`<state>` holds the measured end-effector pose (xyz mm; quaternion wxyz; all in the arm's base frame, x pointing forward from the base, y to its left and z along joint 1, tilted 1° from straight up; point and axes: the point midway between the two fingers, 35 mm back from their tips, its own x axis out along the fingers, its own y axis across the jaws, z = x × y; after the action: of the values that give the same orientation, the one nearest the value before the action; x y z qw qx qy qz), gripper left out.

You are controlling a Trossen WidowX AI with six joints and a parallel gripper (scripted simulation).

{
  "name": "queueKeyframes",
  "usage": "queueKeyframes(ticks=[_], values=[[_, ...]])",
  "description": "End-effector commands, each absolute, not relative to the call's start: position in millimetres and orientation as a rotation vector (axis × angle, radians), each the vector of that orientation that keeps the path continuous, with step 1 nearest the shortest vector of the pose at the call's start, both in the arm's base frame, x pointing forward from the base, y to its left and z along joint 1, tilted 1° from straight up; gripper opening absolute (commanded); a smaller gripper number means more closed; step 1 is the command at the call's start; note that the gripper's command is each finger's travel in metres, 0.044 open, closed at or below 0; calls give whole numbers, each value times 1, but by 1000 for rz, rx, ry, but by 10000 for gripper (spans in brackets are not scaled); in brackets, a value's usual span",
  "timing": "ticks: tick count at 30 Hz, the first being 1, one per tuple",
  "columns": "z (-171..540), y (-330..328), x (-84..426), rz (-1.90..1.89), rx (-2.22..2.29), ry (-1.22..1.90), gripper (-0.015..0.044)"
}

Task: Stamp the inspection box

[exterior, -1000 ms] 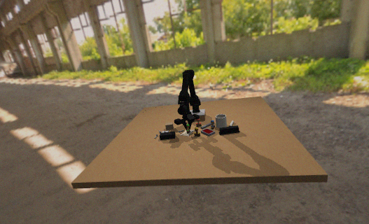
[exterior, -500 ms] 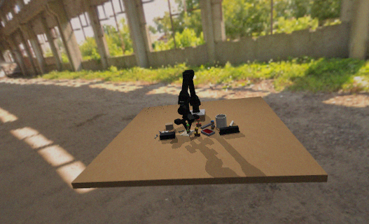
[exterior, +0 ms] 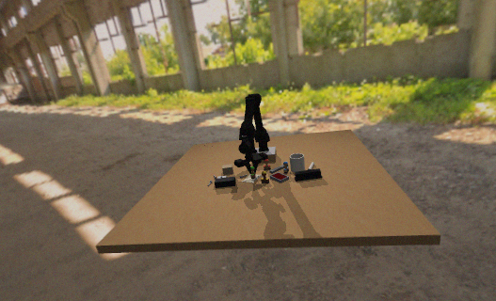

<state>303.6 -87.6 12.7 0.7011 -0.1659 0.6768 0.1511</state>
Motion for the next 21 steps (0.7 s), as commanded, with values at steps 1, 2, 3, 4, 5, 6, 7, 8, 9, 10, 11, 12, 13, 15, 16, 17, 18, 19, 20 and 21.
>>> queueKeyframes(ticks=[1,2,3,4,5,6,7,8,9,10,11,12,13,15,16,17,18,19,20,21], values=[[15,-87,304,341,-369,1503,0],[16,-87,304,341,-369,1503,0],[16,-87,304,341,-369,1503,0],[17,-87,304,341,-369,1503,0],[17,-87,304,341,-369,1503,0],[18,-87,304,341,-369,1503,0],[18,-87,304,341,-369,1503,0],[19,-87,304,341,-369,1503,0],[20,-87,304,341,-369,1503,0],[22,-87,304,341,-369,1503,0],[23,-87,304,341,-369,1503,0],[25,-87,304,341,-369,1503,0],[27,-87,304,341,-369,1503,0],[30,-88,305,341,-369,1502,0],[31,-88,305,341,-369,1502,0],[33,-88,305,341,-369,1502,0],[35,-88,305,341,-369,1502,0],[36,-88,305,341,-369,1502,0],[38,-88,305,341,-369,1502,0],[39,-88,305,341,-369,1502,0]])
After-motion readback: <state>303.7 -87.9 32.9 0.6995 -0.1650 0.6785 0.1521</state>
